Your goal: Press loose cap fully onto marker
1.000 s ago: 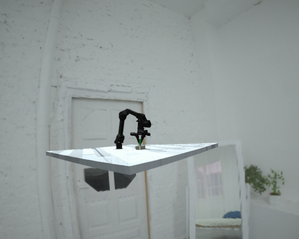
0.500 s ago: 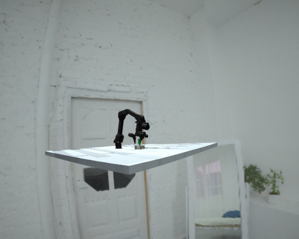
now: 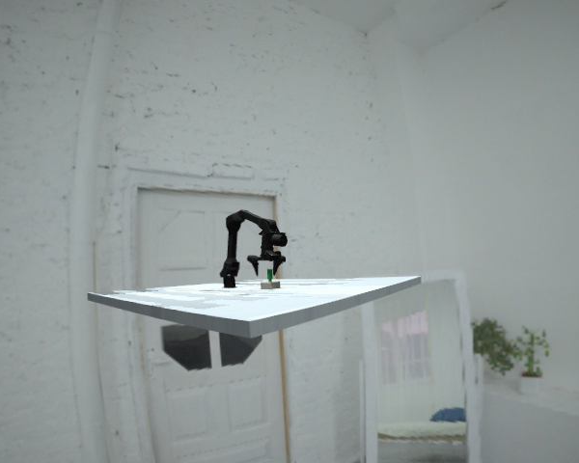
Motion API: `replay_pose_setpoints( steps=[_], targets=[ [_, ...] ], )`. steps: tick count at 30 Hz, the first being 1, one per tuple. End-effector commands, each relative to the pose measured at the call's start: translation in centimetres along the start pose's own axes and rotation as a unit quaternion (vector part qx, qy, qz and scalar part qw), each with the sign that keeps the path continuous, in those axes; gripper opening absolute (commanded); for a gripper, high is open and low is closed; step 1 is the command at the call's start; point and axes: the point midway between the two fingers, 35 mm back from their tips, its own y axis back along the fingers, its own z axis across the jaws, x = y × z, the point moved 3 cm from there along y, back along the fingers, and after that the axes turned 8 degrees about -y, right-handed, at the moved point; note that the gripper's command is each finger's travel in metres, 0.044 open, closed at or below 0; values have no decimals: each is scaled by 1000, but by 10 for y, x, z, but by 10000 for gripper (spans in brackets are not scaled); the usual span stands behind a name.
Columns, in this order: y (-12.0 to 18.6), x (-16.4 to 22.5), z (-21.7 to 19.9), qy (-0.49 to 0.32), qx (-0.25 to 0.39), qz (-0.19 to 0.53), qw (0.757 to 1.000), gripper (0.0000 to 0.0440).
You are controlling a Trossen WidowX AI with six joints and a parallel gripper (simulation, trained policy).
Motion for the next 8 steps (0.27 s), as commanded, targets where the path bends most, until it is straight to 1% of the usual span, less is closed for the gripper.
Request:
replay_pose_setpoints(
  steps=[1, 8],
  targets=[
    [15, 0, 2, 4, -15, -17, 1000, 440],
    [32, 0, 0, 10, -30, -37, 999, 440]
  ],
)
